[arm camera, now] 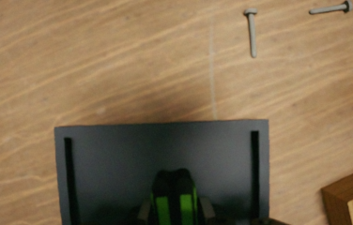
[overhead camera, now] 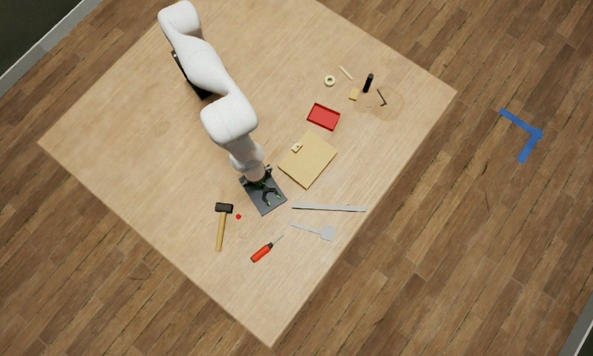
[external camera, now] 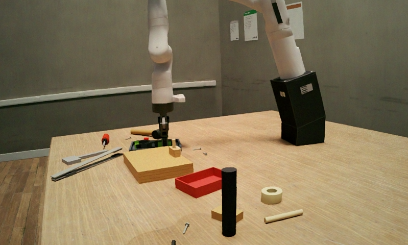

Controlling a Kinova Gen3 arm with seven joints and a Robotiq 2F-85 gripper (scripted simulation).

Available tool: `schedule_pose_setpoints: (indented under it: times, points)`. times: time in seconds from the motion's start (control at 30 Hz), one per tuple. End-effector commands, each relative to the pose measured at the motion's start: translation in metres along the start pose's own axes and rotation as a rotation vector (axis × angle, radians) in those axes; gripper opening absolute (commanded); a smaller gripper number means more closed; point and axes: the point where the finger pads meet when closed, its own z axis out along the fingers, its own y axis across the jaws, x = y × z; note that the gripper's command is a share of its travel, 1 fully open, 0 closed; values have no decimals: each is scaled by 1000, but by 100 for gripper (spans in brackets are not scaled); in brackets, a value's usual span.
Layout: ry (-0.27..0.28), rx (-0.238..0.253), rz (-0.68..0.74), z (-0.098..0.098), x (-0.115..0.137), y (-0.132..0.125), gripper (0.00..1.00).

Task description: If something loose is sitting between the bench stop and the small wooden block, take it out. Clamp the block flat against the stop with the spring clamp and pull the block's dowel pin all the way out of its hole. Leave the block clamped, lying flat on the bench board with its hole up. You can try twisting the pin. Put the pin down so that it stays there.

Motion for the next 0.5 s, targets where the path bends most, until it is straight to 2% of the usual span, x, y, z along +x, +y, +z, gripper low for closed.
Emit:
schedule_pose_setpoints:
  times: [0.0, 0.47]
  points:
    - [5, -4, -11, -2, 2, 3, 32]
    - [6, -4, -11, -3, 2, 3, 32]
